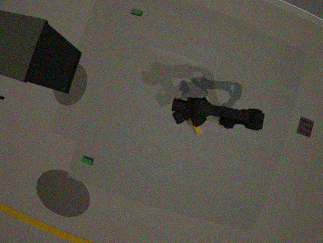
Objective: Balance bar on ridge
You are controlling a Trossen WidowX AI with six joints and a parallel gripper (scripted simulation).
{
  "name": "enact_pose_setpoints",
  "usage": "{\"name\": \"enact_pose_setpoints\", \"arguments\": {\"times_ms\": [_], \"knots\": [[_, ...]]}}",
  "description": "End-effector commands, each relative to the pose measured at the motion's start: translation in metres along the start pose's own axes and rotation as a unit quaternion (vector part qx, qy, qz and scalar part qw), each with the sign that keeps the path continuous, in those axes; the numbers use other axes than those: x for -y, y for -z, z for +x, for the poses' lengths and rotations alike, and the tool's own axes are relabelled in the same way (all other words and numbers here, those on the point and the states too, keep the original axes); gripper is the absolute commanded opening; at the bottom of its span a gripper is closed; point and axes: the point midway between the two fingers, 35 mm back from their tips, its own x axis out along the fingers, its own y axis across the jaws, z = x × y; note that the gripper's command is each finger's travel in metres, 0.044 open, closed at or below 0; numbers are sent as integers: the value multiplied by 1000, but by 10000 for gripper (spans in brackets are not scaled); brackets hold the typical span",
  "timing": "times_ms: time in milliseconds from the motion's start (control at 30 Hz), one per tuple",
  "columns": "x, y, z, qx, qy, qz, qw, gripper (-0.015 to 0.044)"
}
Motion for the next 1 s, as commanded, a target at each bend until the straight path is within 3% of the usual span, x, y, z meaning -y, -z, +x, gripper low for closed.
{"name": "enact_pose_setpoints", "arguments": {"times_ms": [0,967], "knots": [[2,-4,2,-1,-1,-29,1000,0],[8,-4,45,-1,-1,-32,999,0]]}}
